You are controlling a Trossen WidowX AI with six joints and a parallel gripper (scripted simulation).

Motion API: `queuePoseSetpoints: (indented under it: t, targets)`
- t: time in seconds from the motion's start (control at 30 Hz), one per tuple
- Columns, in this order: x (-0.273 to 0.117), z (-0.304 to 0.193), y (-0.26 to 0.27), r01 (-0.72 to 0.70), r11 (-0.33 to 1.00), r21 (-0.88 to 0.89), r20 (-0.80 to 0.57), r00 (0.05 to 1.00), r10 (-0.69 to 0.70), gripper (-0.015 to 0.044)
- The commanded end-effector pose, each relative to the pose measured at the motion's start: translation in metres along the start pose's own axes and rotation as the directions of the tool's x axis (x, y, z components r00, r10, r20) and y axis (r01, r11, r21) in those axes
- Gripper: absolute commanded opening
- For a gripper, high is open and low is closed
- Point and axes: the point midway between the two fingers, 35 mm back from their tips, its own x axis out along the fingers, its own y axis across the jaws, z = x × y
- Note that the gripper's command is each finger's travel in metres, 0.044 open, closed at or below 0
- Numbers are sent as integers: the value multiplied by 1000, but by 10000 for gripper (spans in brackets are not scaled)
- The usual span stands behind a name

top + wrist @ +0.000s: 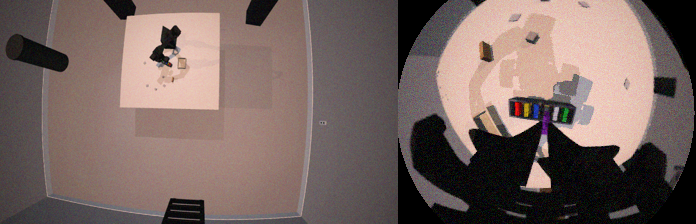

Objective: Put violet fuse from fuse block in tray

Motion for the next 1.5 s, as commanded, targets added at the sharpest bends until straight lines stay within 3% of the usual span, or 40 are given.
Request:
queuePoseSetpoints:
  t: [0.0, 0.27, 0.73, 1.2, 1.47]
  targets:
    - [-10, 1, 1, 5, 1000, -13, 10, 1000, -5, 0]
    - [-11, 1, 6, 7, 1000, -13, 10, 1000, -7, 0]
    - [-11, -27, 99, 26, 1000, -9, 23, 999, -26, 0]
    - [-10, -89, 181, -3, 1000, -13, 7, 1000, 3, 0]
    - [-9, -93, 184, -5, 1000, -13, 5, 1000, 5, 0]
